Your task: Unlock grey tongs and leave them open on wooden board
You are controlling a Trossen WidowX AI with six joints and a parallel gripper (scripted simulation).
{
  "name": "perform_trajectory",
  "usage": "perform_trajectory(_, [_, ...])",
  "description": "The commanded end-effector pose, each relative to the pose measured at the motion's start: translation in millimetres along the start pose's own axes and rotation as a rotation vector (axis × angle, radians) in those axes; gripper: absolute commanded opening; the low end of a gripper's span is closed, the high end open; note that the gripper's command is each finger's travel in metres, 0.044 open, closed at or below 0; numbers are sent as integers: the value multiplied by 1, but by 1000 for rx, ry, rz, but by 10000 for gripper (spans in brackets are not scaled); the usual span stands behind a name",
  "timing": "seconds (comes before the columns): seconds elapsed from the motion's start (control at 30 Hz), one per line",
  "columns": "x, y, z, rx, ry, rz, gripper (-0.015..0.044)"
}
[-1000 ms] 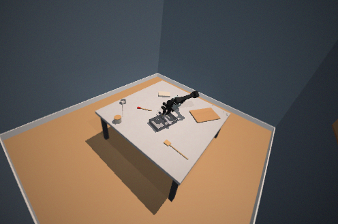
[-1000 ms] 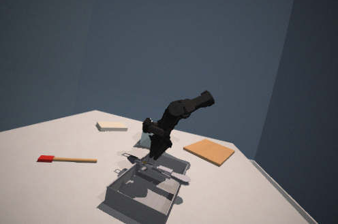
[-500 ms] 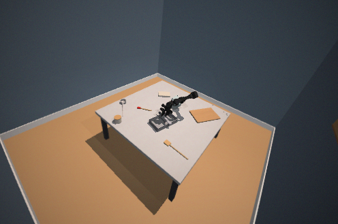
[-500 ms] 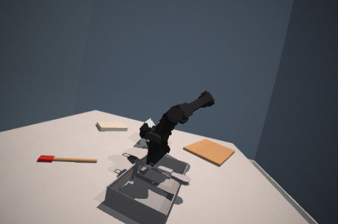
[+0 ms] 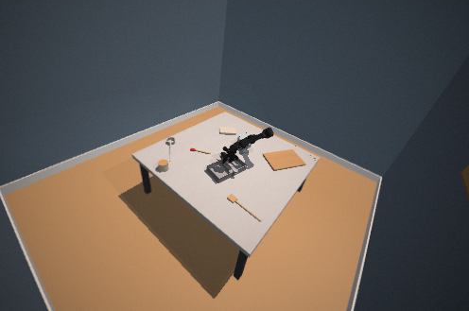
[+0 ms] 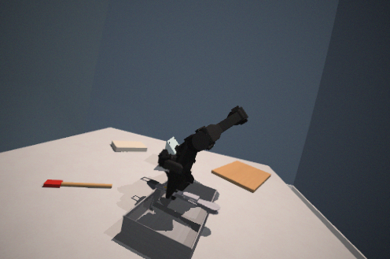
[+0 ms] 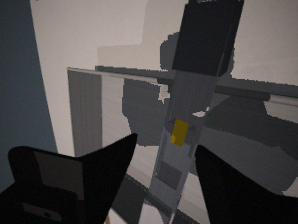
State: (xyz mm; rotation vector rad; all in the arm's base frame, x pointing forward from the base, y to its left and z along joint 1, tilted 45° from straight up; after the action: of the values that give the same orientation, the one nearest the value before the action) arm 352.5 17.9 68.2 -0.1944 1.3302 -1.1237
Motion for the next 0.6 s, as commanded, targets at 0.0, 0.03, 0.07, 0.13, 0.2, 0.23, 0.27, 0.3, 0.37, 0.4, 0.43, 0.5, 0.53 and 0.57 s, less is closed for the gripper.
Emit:
perform_trajectory(0.0, [0,7,-2,-3,6,-2,260])
perform_trajectory(0.03, [0,9,-2,-3,6,-2,260])
perform_trajectory(0.07, [0,10,-2,-3,6,-1,260])
perform_trajectory(0.13, [0,13,-3,-2,6,-1,260])
perform_trajectory(0.2, [0,16,-3,-2,6,0,260])
perform_trajectory(0.23, [0,16,-3,-2,6,0,260])
perform_trajectory(0.27, [0,12,-2,-1,1,2,234])
perform_trajectory(0.3, [0,12,-2,-1,1,2,208])
perform_trajectory(0.37, [0,12,-2,-1,1,2,155])
perform_trajectory(0.4, [0,12,-2,-1,1,2,129])
perform_trajectory(0.43, [0,12,-2,-1,1,2,102])
perform_trajectory(0.5, [0,12,-2,-1,1,2,89])
perform_trajectory(0.53, [0,12,-2,-1,1,2,82])
perform_trajectory(0.57, [0,12,-2,-1,1,2,76])
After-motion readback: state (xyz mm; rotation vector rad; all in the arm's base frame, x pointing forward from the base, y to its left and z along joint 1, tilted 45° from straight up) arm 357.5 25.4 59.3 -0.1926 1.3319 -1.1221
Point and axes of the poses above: the point midway between the two fingers, 35 mm back from their tips, its own y axis out along the fingers, its own z axis across the jaws, x = y × z, the point moved 3 cm from there along -y, back along the fingers, and after that the axes turned 6 degrees about -y, right-handed, at the moved point
